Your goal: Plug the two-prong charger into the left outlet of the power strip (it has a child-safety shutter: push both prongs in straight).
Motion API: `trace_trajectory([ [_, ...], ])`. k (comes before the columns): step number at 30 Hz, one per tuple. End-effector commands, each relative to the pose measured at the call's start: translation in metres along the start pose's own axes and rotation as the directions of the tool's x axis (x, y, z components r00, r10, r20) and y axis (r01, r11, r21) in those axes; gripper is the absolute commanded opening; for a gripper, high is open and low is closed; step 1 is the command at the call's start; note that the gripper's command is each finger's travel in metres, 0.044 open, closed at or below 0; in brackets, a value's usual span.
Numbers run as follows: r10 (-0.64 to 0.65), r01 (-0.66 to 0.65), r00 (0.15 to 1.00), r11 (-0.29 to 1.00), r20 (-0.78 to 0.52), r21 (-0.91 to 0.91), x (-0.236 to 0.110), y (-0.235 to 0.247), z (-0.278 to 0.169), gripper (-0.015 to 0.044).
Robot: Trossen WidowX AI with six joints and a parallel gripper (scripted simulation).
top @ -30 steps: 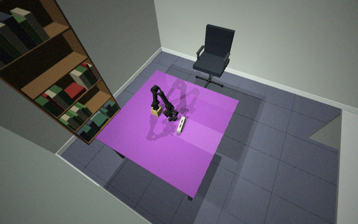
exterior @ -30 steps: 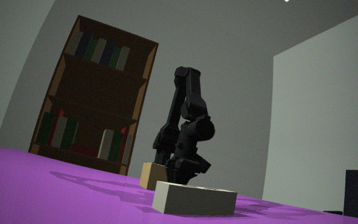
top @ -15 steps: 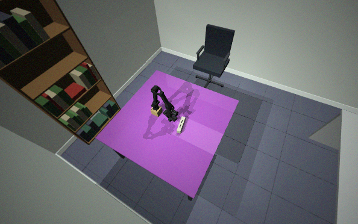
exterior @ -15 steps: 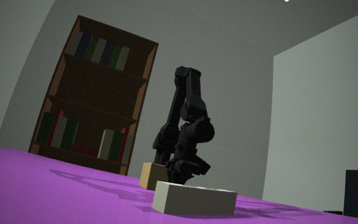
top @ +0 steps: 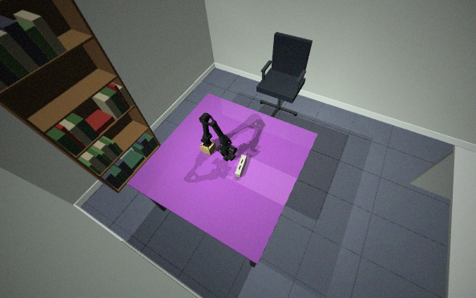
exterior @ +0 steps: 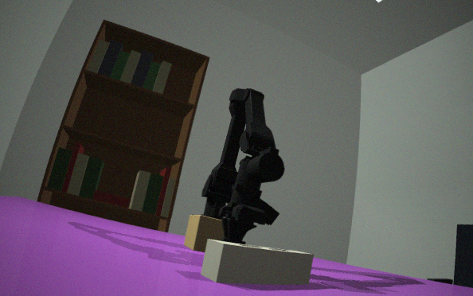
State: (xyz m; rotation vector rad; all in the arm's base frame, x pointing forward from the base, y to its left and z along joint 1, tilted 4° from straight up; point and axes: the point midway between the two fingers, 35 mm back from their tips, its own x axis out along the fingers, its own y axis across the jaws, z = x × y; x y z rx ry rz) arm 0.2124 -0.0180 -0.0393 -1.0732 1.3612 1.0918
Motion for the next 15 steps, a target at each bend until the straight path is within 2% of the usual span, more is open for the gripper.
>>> trace_trajectory([
  [1,-0.010,0.010,1.000,1.000,0.000,0.000,-0.014,-0.002,-0.001,0.0000],
  [8,-0.011,0.011,1.000,1.000,-0.002,0.001,-0.037,0.000,-0.003,0.0000],
  [15,-0.008,0.008,1.000,0.999,0.000,0.053,-0.037,-0.002,-0.002,0.0000],
])
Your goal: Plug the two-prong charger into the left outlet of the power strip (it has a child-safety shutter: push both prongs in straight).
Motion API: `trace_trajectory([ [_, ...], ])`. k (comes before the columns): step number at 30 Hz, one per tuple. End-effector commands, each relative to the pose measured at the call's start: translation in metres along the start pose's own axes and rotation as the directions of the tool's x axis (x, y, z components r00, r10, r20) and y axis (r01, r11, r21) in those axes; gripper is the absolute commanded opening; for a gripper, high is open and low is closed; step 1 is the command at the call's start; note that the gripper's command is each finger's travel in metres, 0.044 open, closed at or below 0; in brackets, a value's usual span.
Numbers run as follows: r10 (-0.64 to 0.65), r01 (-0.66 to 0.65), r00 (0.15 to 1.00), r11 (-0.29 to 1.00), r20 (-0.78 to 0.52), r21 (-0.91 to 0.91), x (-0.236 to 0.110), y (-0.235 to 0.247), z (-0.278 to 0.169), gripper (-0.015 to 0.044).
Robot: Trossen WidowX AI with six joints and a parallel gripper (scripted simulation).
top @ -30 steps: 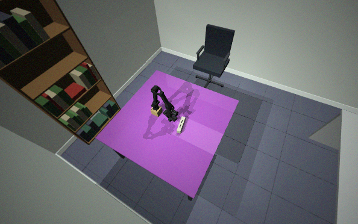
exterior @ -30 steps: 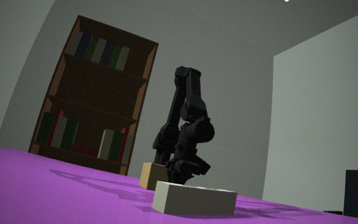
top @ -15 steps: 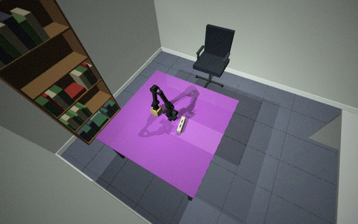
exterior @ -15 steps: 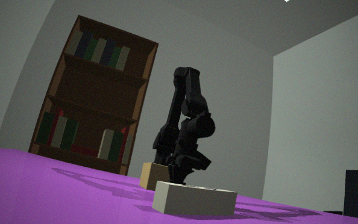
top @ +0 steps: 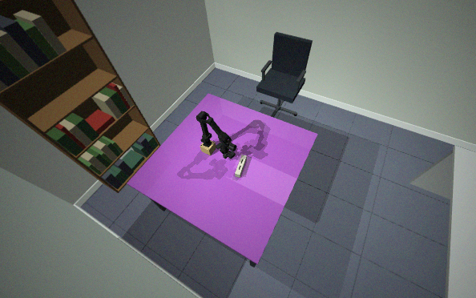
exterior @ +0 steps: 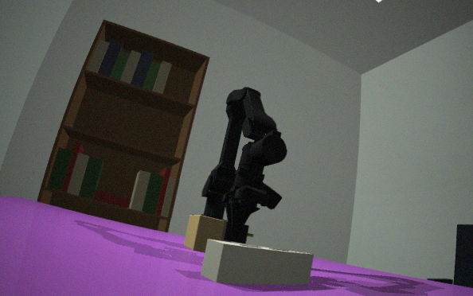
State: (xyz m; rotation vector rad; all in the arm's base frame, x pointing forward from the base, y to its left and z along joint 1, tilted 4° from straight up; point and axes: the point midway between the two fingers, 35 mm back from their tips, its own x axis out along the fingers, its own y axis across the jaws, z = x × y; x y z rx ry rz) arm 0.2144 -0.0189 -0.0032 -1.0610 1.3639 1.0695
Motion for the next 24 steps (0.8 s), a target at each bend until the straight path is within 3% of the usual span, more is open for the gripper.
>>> trace_trajectory([
  [1,0.000,0.000,1.000,0.999,0.000,0.047,0.000,-0.002,0.000,0.0000],
  [24,0.019,-0.022,1.000,0.921,0.013,0.390,0.012,-0.013,0.001,0.0000],
])
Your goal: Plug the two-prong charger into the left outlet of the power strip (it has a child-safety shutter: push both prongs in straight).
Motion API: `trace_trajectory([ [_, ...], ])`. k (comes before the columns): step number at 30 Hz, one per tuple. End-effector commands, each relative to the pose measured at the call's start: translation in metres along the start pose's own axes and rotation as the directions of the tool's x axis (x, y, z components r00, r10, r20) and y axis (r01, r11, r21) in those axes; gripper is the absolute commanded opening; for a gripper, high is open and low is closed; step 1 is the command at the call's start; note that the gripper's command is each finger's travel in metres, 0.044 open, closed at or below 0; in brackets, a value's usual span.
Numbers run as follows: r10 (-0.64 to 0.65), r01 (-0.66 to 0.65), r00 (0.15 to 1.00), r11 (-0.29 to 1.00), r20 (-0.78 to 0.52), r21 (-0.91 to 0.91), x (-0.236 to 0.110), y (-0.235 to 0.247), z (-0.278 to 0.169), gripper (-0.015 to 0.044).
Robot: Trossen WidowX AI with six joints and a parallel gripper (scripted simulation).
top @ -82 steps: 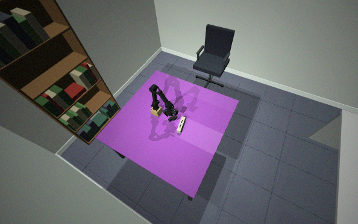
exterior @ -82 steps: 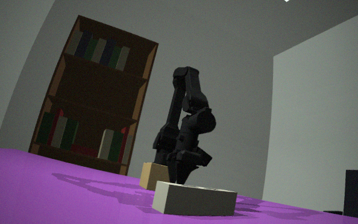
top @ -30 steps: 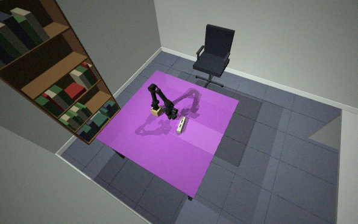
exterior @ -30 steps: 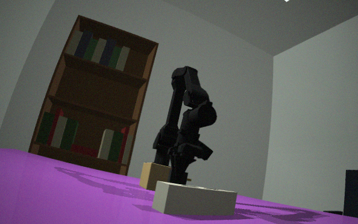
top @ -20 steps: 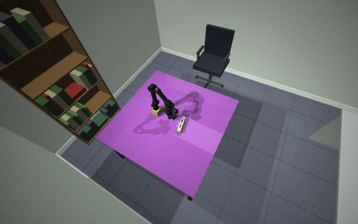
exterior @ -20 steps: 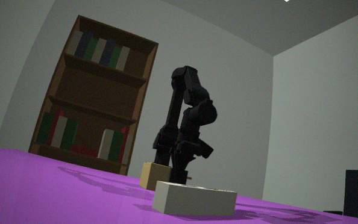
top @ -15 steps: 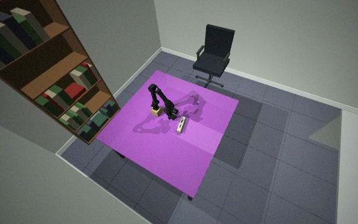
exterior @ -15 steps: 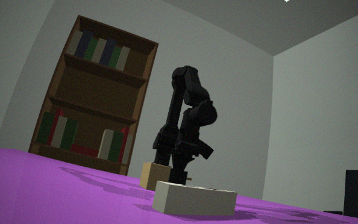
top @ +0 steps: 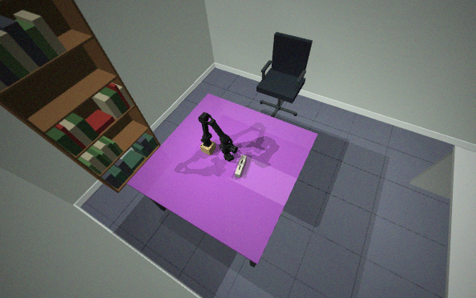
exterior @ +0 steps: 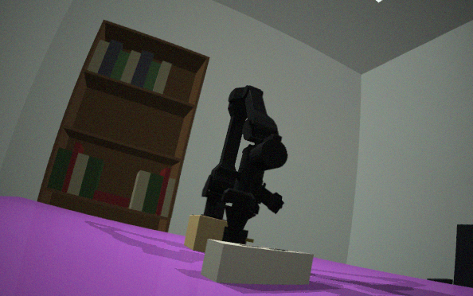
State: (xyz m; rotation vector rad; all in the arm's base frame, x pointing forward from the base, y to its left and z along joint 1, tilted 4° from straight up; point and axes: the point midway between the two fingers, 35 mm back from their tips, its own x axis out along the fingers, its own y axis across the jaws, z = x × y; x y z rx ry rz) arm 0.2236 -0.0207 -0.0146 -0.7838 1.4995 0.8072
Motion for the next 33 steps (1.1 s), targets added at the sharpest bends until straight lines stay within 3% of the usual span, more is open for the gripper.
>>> trace_trajectory([
  [1,-0.001,0.000,1.000,0.998,0.007,0.062,0.001,-0.003,0.002,0.0000],
  [33,0.030,-0.034,0.999,0.850,0.017,0.526,0.020,-0.016,0.008,0.0000],
])
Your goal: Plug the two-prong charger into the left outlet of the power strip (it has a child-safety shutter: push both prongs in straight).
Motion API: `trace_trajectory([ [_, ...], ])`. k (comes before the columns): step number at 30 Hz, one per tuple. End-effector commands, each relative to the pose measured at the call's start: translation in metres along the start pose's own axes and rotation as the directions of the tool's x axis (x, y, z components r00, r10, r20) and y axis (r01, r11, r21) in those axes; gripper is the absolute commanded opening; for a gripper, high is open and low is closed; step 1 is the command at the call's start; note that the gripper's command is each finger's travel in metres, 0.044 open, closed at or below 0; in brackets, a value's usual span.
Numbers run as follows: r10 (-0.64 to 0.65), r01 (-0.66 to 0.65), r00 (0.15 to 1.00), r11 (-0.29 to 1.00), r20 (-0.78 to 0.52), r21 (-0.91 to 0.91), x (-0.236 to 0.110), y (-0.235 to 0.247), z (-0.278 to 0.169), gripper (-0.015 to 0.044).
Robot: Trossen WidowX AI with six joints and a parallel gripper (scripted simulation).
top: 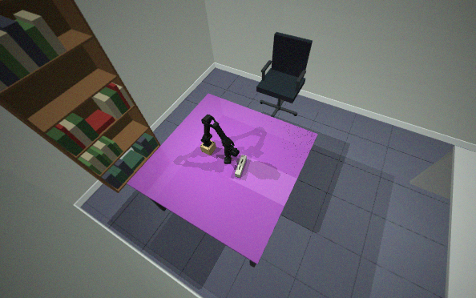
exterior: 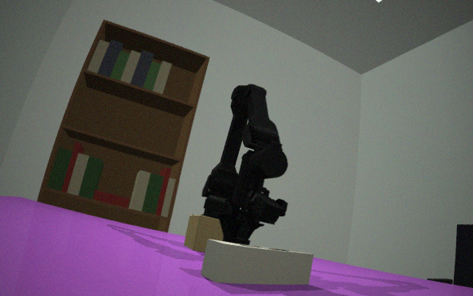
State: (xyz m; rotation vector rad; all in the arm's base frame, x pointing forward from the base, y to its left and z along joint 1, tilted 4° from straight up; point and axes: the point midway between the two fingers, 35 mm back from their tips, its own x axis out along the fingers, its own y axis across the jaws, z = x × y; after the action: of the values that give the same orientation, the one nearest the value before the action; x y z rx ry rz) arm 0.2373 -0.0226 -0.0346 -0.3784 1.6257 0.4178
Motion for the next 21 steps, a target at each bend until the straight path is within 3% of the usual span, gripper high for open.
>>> trace_trajectory([
  [1,0.003,-0.003,1.000,0.998,0.007,0.062,0.001,-0.002,0.003,0.0000],
  [11,0.013,-0.014,1.000,0.977,0.005,0.215,0.008,-0.004,0.007,0.0000],
  [21,0.013,-0.014,1.000,0.974,0.005,0.228,0.007,-0.008,0.014,0.0000],
])
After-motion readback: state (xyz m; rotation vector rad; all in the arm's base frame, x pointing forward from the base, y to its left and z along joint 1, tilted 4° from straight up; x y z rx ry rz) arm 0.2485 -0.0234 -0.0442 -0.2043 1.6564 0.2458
